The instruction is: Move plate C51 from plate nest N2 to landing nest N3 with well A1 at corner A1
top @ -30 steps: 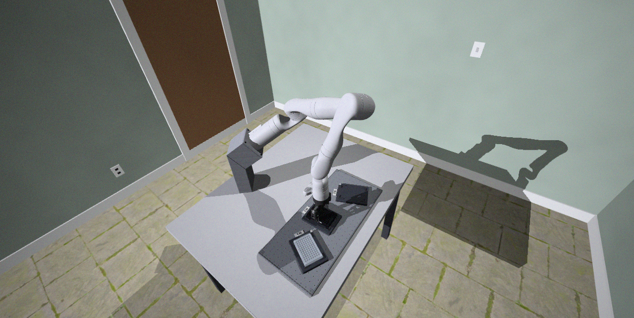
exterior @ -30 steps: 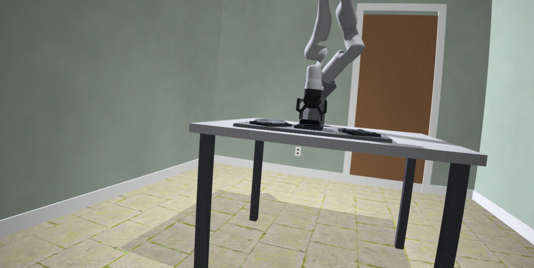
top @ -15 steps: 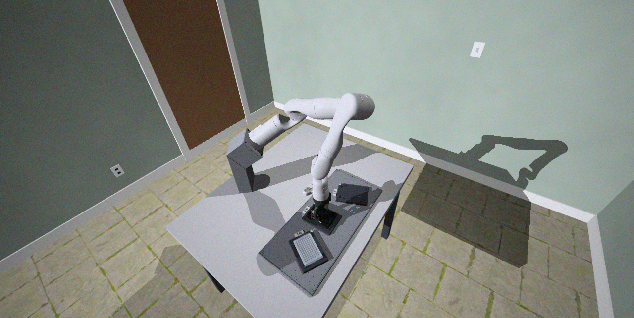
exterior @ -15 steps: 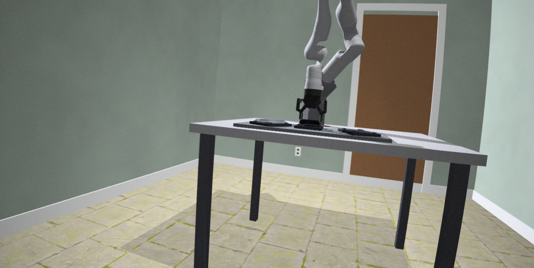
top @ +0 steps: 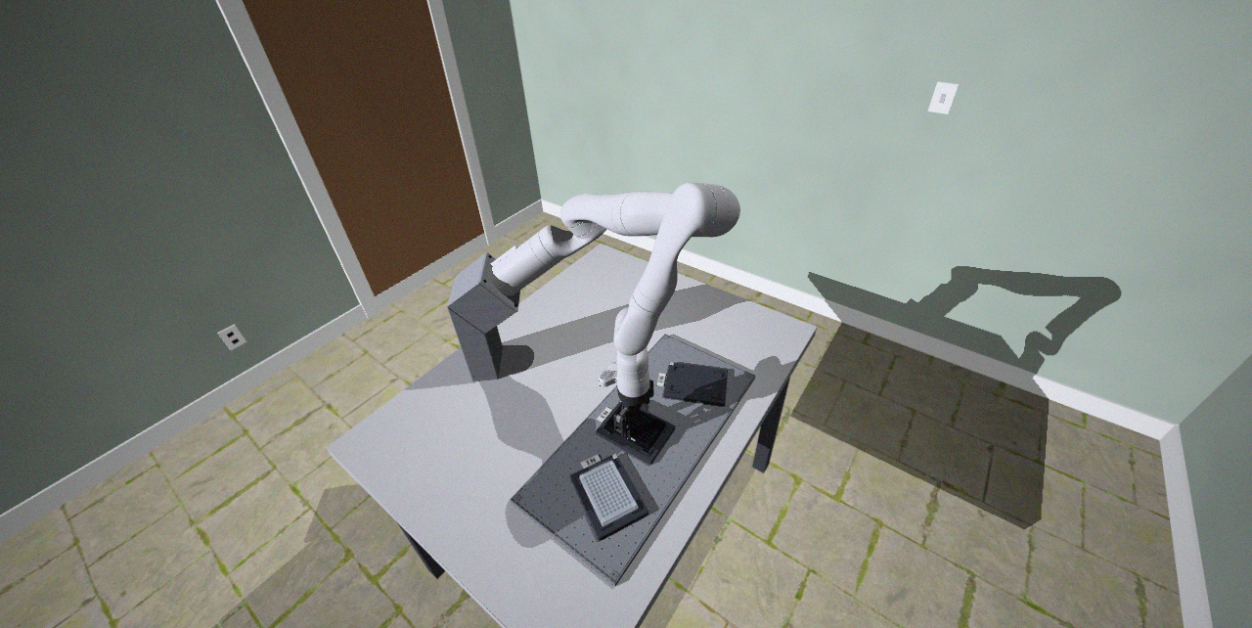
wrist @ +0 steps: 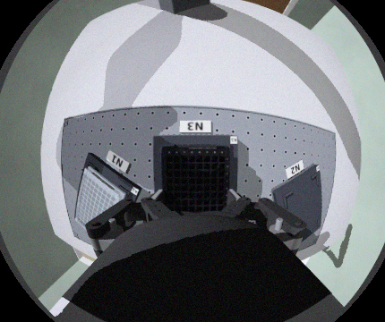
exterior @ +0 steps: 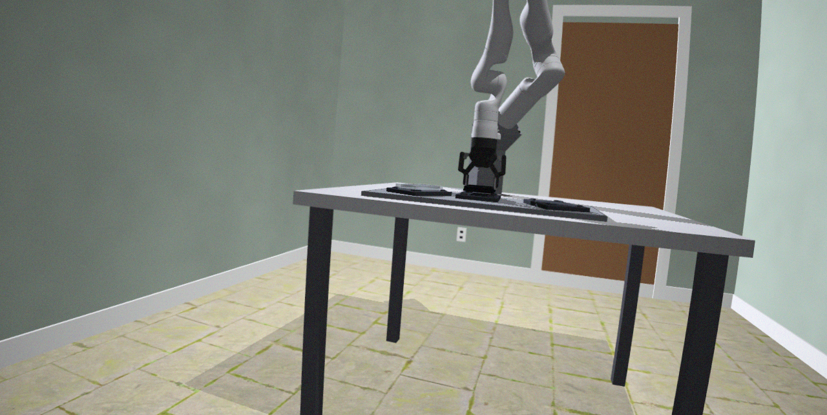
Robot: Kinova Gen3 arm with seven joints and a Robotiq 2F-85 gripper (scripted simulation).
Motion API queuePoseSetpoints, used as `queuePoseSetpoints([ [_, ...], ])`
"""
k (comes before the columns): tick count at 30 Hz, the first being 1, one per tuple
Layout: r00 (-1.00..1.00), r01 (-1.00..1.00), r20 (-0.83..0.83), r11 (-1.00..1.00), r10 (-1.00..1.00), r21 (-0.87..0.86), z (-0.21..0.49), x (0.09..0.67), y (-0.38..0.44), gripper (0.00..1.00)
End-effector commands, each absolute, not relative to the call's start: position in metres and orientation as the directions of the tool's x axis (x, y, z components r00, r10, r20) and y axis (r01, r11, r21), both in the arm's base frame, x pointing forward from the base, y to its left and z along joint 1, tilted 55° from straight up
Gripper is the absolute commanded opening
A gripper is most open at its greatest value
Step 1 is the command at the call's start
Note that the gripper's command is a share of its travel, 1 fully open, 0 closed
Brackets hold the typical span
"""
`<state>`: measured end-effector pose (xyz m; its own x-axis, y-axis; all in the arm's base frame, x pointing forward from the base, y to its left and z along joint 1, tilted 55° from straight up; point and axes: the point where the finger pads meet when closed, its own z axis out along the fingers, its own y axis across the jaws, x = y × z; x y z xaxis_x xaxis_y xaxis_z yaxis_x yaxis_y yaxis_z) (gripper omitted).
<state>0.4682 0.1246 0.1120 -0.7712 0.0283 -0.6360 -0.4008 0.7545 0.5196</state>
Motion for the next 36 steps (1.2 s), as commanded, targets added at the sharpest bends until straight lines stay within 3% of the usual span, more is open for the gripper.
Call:
queuePoseSetpoints([
  [1, -0.771, -0.400, -0.636, 0.755, 0.029, 0.519, 0.1120, 0.4686, 0.1240, 0.00],
  [36, -0.771, -0.400, -0.636, 0.755, 0.029, 0.519, 0.1061, 0.4737, 0.1308, 0.00],
])
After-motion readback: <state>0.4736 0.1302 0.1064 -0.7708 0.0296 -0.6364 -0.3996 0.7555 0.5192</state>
